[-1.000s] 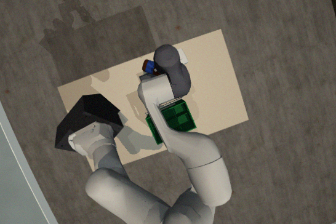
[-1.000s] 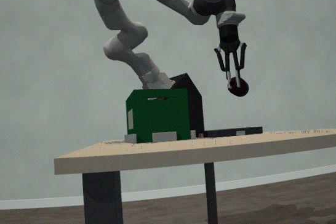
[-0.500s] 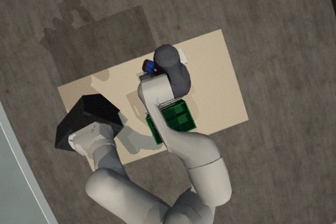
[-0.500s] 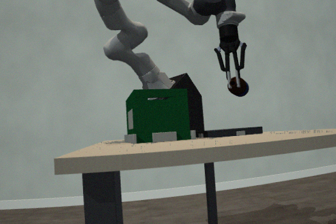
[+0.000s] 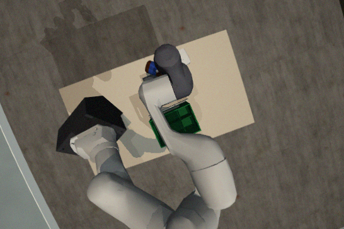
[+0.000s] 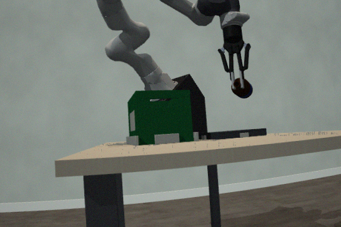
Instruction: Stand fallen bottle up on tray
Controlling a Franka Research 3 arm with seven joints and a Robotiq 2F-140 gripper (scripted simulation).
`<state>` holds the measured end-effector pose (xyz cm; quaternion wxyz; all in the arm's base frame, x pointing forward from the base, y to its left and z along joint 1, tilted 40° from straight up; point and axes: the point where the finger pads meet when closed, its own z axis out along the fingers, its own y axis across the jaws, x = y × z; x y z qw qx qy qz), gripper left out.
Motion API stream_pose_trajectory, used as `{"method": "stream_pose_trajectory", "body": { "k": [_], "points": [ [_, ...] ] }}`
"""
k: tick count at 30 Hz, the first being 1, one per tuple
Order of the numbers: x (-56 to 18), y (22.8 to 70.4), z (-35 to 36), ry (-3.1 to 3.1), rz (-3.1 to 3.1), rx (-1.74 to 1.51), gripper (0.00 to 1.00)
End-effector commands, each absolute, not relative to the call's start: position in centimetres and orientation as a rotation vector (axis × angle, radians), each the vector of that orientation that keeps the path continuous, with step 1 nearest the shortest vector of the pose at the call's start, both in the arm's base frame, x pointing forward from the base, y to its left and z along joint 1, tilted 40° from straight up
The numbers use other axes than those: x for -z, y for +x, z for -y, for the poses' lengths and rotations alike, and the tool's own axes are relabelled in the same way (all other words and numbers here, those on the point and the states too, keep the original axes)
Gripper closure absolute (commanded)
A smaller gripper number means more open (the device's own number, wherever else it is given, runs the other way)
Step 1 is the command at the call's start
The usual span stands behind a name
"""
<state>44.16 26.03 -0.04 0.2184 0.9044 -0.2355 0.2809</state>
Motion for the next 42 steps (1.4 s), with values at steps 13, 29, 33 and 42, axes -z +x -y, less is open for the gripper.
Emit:
{"method": "stream_pose_trajectory", "body": {
  "k": [13,29,33,42],
  "points": [
    [0.11,43.97,-26.16,2.442,0.63,-0.907,1.0],
    [0.09,43.96,-26.27,2.419,0.615,-0.96,1.0],
    [0.09,43.96,-26.27,2.418,0.615,-0.96,1.0],
    [0.09,43.96,-26.27,2.418,0.615,-0.96,1.0]
  ]
}}
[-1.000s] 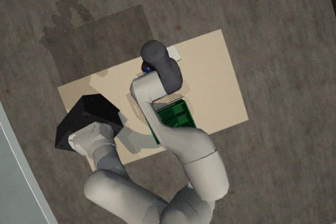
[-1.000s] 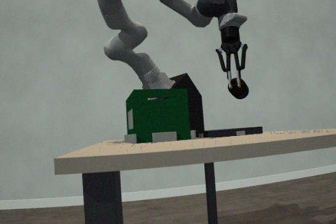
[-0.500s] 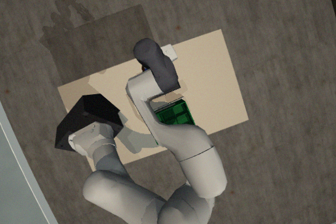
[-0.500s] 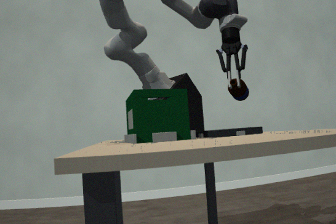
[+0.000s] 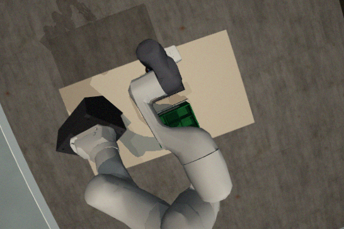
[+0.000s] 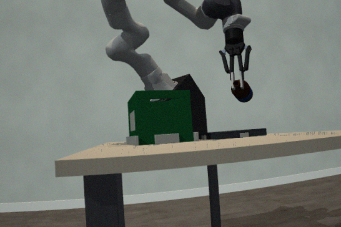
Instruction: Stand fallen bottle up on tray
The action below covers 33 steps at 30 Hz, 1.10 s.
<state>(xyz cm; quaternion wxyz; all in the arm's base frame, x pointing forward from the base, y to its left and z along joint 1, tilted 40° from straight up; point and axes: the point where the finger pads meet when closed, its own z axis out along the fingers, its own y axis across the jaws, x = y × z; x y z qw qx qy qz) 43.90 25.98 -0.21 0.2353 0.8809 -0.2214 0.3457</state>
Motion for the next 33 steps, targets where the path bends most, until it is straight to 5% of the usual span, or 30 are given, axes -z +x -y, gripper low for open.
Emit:
{"method": "stream_pose_trajectory", "body": {
  "k": [1,33],
  "points": [
    [0.09,43.96,-26.27,2.418,0.615,-0.96,1.0],
    [0.11,43.94,-26.26,2.413,0.613,-0.968,1.0]
  ]
}}
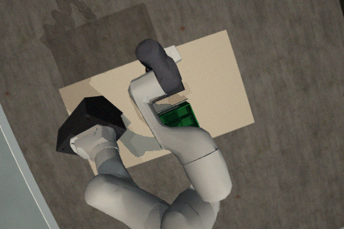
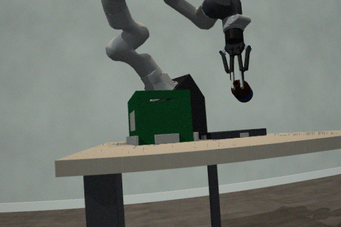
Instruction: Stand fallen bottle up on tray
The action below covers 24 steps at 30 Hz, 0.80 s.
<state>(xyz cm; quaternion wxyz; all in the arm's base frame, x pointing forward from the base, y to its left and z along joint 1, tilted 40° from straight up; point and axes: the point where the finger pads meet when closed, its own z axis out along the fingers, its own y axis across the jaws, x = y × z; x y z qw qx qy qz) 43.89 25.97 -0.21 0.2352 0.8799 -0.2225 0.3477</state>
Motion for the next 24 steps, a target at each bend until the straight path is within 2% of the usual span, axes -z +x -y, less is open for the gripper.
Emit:
{"method": "stream_pose_trajectory", "body": {
  "k": [1,24],
  "points": [
    [0.12,43.93,-26.26,2.412,0.612,-0.971,1.0],
    [0.32,43.72,-26.29,2.331,0.568,-1.105,1.0]
  ]
}}
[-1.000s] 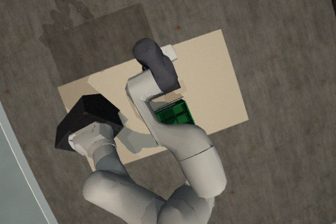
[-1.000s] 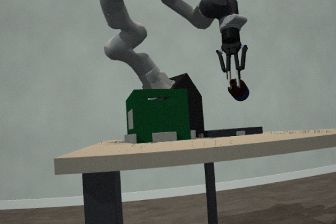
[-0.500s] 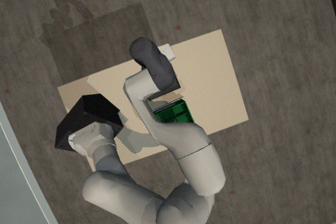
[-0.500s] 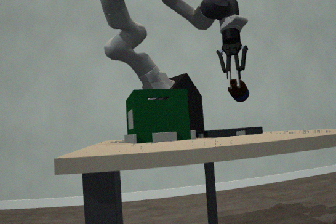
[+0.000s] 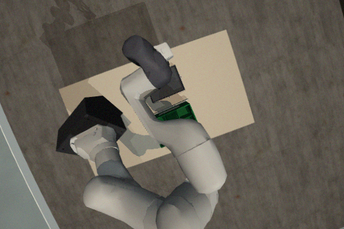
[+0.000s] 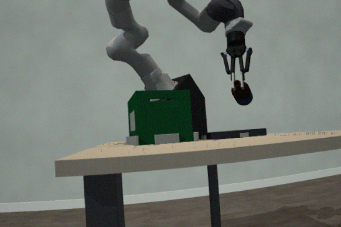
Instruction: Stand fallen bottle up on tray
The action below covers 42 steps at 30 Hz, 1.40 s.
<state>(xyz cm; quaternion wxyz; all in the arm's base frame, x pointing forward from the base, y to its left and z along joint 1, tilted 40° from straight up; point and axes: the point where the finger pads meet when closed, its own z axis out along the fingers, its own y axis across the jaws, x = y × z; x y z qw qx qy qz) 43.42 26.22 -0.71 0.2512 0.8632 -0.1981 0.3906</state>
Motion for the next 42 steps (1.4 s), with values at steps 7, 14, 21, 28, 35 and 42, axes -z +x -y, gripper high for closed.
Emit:
{"method": "stream_pose_trajectory", "body": {
  "k": [7,14,21,28,35,42],
  "points": [
    [0.31,43.7,-26.36,2.312,0.557,-1.14,1.0],
    [0.3,43.69,-26.39,2.304,0.552,-1.156,1.0],
    [0.3,43.69,-26.4,2.303,0.552,-1.156,1.0],
    [0.3,43.69,-26.4,2.303,0.552,-1.156,1.0],
    [0.3,43.69,-26.4,2.303,0.552,-1.156,1.0],
    [0.3,43.69,-26.4,2.303,0.552,-1.156,1.0]
  ]
}}
